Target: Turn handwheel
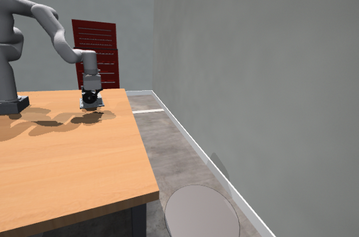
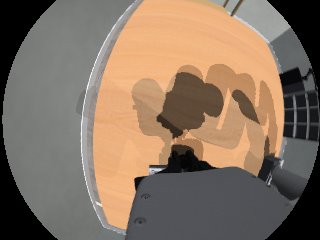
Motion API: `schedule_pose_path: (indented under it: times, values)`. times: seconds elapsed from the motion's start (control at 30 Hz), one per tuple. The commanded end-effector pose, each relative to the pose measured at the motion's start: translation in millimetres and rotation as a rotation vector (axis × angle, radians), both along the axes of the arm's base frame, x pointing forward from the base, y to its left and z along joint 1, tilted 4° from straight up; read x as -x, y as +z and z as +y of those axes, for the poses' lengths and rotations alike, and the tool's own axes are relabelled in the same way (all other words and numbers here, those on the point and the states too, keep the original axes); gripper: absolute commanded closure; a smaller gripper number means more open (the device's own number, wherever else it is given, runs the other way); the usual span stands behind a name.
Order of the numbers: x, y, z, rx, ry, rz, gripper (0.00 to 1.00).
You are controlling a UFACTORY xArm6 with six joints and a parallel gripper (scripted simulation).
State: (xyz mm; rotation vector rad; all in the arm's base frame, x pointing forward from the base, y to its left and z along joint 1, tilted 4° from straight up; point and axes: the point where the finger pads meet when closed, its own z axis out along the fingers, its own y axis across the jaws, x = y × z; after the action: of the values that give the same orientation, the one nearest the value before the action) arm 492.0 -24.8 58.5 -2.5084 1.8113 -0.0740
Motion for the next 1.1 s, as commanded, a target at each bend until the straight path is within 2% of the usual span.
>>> schedule_pose_path:
  times: [0.0, 0.67, 1.07]
  values:
    - [-1.4, -1.7, 0.2, 0.0, 0.0, 0.0, 0.94]
    - [-5.2, -19.6, 1.2, 0.0, 0.0, 0.0, 0.94]
    - [2.1, -35.4, -1.4, 0.0, 0.0, 0.0, 0.94]
